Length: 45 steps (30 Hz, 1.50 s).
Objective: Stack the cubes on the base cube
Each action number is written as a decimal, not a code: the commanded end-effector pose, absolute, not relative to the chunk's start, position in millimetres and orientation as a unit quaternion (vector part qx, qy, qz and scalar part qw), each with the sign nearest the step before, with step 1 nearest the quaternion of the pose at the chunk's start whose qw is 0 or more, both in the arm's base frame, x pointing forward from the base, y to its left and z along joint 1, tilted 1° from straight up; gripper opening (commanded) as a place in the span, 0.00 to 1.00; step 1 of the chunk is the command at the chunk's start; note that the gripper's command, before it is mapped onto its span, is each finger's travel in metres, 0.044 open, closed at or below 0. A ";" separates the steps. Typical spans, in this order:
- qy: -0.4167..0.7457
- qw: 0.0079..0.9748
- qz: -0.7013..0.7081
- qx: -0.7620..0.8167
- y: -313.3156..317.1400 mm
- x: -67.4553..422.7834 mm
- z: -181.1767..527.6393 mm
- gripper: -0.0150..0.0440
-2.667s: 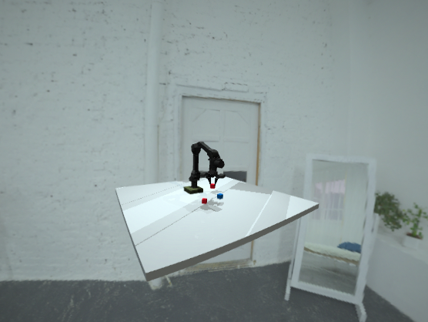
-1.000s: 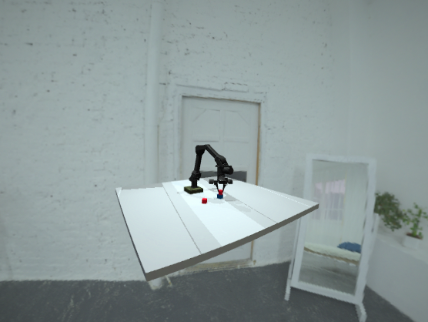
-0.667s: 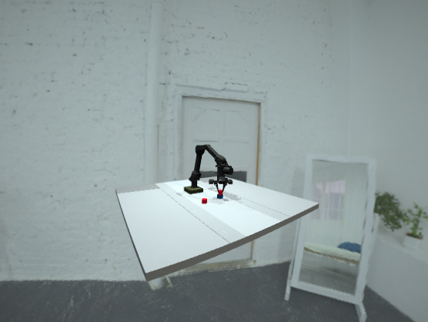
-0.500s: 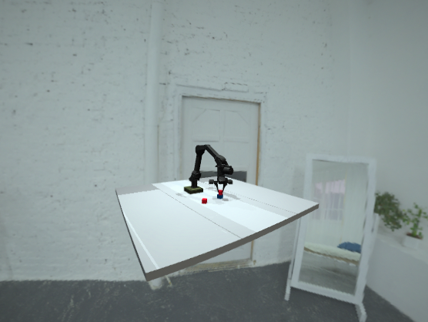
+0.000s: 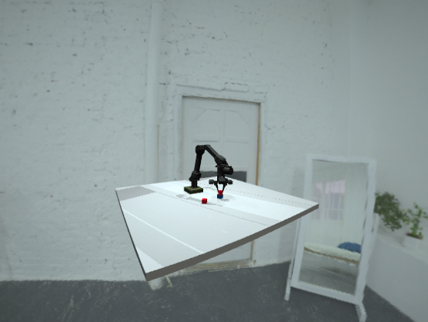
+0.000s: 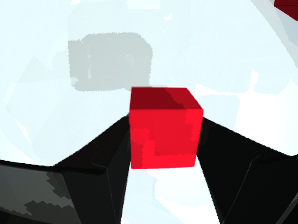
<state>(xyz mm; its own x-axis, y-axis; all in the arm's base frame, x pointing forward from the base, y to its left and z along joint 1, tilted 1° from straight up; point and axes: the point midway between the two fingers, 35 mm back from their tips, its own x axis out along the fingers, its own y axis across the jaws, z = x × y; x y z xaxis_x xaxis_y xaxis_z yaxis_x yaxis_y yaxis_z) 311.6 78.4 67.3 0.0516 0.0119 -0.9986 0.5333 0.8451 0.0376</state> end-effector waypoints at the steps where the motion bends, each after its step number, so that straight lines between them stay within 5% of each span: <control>1: 0.664 0.694 -0.187 0.204 78.4 310.6 65.8 0.43; 8: 0.664 0.694 -0.187 0.204 78.4 310.6 65.8 0.43; 12: 0.664 0.694 -0.187 0.204 78.4 310.6 65.8 0.60; 38: 0.663 0.695 -0.187 0.206 78.1 310.3 97.7 0.60; 40: 0.663 0.694 -0.191 0.207 72.5 311.2 96.2 0.69; 45: 0.657 0.689 -0.209 0.224 31.8 322.4 107.5 0.70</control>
<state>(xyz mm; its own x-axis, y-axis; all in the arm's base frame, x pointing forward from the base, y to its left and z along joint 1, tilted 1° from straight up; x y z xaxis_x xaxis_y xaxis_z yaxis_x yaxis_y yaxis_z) 315.3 53.5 100.3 0.0426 0.0039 -0.9991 0.5574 0.8298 0.0270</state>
